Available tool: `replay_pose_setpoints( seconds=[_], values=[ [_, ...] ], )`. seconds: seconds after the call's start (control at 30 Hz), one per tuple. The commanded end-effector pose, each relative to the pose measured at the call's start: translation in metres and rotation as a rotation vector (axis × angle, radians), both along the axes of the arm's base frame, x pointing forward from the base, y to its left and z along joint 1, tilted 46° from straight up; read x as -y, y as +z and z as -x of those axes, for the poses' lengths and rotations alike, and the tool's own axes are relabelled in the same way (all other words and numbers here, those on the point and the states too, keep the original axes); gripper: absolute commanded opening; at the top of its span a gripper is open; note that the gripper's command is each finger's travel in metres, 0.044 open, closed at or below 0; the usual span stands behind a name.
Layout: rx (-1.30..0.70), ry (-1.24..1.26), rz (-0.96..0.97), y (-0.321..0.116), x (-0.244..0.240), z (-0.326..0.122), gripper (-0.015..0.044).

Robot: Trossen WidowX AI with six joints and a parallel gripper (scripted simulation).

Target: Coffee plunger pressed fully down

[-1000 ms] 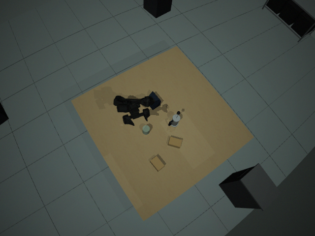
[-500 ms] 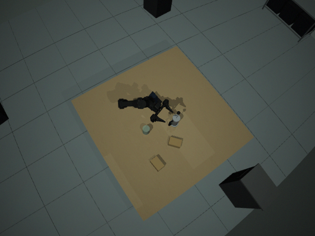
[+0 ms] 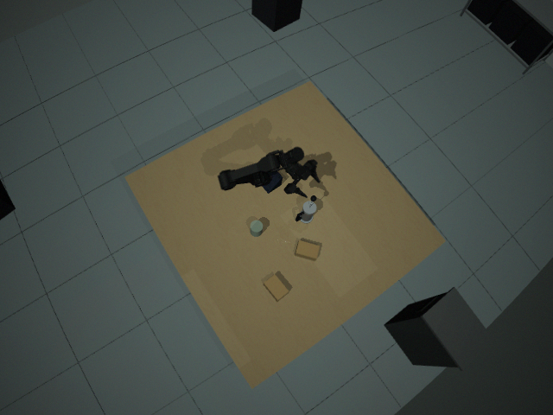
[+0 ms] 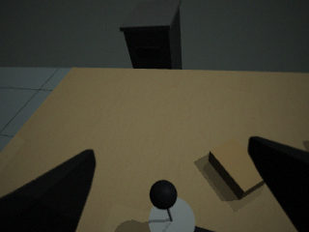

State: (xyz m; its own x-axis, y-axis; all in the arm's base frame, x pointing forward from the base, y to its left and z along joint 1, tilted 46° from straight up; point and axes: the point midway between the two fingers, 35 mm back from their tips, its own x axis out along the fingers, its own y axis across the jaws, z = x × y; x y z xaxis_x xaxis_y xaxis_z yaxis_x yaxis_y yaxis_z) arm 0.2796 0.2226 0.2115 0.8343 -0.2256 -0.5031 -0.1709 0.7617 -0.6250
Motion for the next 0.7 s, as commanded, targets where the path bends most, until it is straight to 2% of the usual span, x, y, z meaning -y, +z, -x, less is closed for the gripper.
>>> replay_pose_setpoints(
  seconds=[0.0, 0.33, 0.67],
  values=[
    [0.039, -0.082, 0.094, -0.030, 0.001, 0.023, 0.0440],
    [0.027, -0.069, 0.094, -0.069, 0.043, 0.025, 0.0440],
    [0.027, -0.071, 0.093, -0.073, 0.045, 0.018, 0.0440]
  ],
)
